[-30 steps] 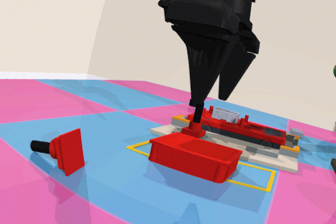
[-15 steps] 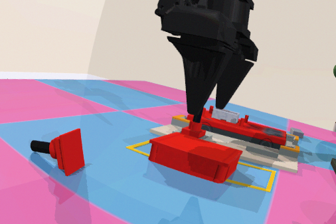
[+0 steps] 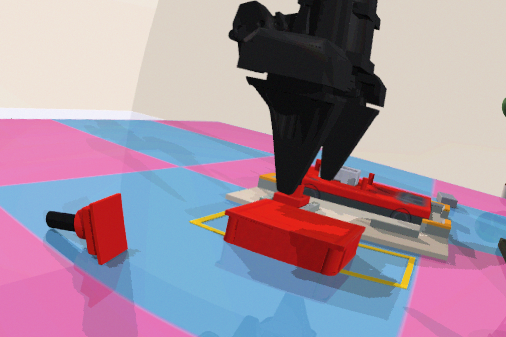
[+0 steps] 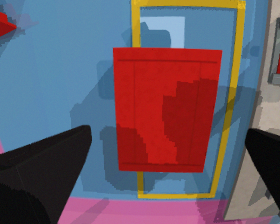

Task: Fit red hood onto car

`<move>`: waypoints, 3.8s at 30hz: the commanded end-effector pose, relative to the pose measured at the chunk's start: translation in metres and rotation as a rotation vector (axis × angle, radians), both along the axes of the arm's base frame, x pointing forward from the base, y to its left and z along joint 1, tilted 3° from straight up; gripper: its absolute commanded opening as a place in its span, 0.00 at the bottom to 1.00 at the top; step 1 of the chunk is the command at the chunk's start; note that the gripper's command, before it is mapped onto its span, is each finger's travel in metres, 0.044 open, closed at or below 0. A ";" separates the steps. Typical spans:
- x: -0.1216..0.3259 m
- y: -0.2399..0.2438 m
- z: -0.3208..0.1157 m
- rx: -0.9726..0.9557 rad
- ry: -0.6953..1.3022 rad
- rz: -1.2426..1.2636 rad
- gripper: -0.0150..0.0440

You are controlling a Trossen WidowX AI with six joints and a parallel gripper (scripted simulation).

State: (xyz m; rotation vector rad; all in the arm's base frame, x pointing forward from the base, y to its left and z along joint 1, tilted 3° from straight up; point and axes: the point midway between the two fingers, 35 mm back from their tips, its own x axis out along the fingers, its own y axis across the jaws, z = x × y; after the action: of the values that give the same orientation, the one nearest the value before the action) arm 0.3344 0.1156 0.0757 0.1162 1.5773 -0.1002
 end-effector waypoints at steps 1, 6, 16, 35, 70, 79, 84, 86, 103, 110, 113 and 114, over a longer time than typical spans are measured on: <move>-0.001 0.001 -0.005 0.003 0.002 -0.003 1.00; -0.001 0.001 -0.010 0.003 0.002 -0.003 1.00; -0.001 0.001 -0.019 0.003 0.003 -0.003 1.00; -0.002 0.001 -0.030 0.003 0.003 -0.003 1.00; -0.002 0.001 -0.043 -0.001 0.002 0.000 0.82; -0.002 0.001 -0.043 -0.001 0.002 0.000 0.72; -0.002 0.000 -0.038 -0.002 0.003 0.000 0.50; -0.002 0.000 -0.034 -0.002 0.003 0.000 0.41; -0.001 -0.001 0.033 -0.002 0.002 0.000 0.25; -0.001 -0.001 0.053 -0.002 0.002 0.000 0.25; -0.001 -0.001 0.054 -0.002 0.002 0.000 0.25; -0.001 -0.001 0.054 -0.002 0.002 0.000 0.25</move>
State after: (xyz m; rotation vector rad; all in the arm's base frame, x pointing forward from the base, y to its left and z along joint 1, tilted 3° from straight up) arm 0.3334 0.1149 0.1260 0.1172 1.5803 -0.1047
